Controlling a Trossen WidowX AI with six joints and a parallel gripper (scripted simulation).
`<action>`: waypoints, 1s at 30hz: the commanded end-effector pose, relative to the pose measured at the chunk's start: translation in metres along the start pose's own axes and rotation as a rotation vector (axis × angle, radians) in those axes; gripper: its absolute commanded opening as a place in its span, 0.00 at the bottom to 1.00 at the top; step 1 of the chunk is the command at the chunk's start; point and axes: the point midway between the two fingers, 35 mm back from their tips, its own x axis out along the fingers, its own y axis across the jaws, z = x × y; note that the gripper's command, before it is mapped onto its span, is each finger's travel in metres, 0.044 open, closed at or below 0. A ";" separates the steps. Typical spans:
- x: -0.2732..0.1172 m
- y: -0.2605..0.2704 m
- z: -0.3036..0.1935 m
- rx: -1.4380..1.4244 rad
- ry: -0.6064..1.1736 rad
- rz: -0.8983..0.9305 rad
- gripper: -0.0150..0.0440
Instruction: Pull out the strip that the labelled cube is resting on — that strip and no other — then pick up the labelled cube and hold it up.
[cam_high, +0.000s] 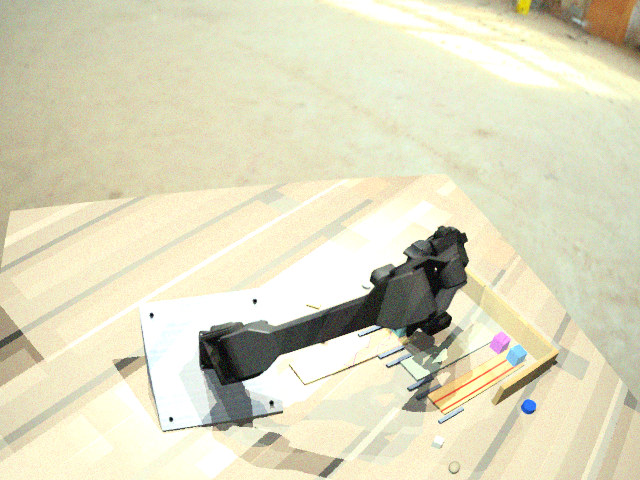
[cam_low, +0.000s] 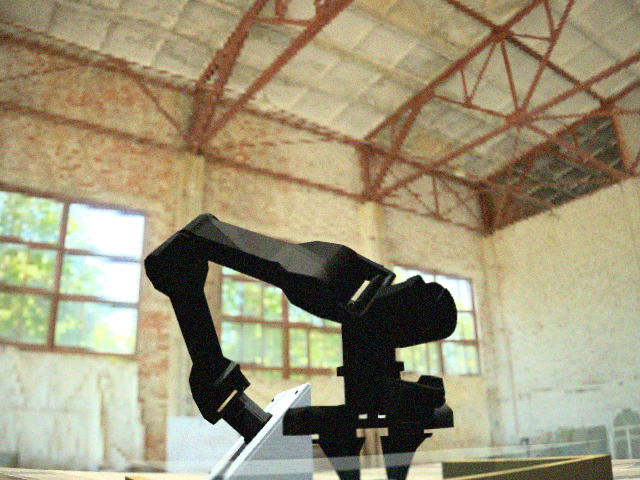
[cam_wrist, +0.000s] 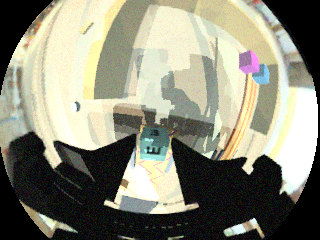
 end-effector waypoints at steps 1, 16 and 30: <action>0.000 0.000 0.000 0.001 0.000 0.000 0.54; -0.012 0.003 -0.013 -0.002 0.000 0.001 0.25; -0.043 0.009 -0.060 -0.009 0.005 -0.004 0.25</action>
